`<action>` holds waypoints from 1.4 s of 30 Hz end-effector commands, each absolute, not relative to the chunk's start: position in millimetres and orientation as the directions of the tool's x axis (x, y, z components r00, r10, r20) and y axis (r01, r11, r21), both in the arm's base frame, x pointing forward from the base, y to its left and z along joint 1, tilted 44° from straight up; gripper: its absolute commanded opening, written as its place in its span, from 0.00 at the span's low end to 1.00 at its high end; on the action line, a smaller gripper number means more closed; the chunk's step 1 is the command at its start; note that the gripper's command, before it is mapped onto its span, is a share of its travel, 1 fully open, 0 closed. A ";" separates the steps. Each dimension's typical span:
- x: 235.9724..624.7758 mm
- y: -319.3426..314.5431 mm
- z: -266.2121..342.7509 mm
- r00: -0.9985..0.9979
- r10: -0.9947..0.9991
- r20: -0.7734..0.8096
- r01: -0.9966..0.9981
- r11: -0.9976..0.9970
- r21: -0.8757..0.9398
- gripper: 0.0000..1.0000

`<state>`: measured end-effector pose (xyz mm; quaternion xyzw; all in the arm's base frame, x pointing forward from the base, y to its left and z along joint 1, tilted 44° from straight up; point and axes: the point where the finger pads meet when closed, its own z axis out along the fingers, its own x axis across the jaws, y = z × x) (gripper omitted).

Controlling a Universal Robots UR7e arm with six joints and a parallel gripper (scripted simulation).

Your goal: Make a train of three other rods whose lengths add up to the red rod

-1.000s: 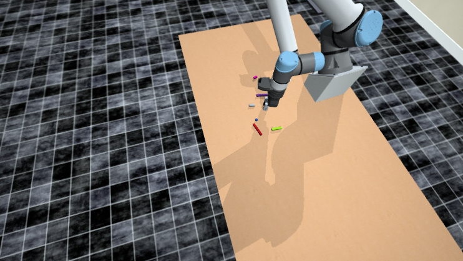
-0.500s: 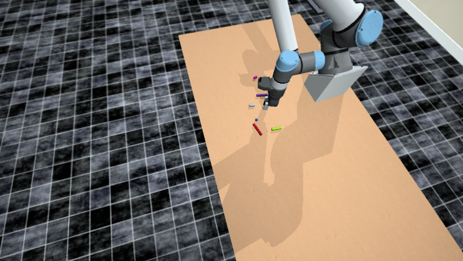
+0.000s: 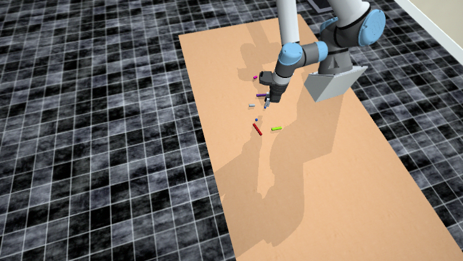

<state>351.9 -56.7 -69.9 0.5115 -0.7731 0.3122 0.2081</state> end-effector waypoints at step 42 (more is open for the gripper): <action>352.8 -20.2 -32.1 -0.391 -0.660 0.642 -0.920 0.285 -0.269 1.00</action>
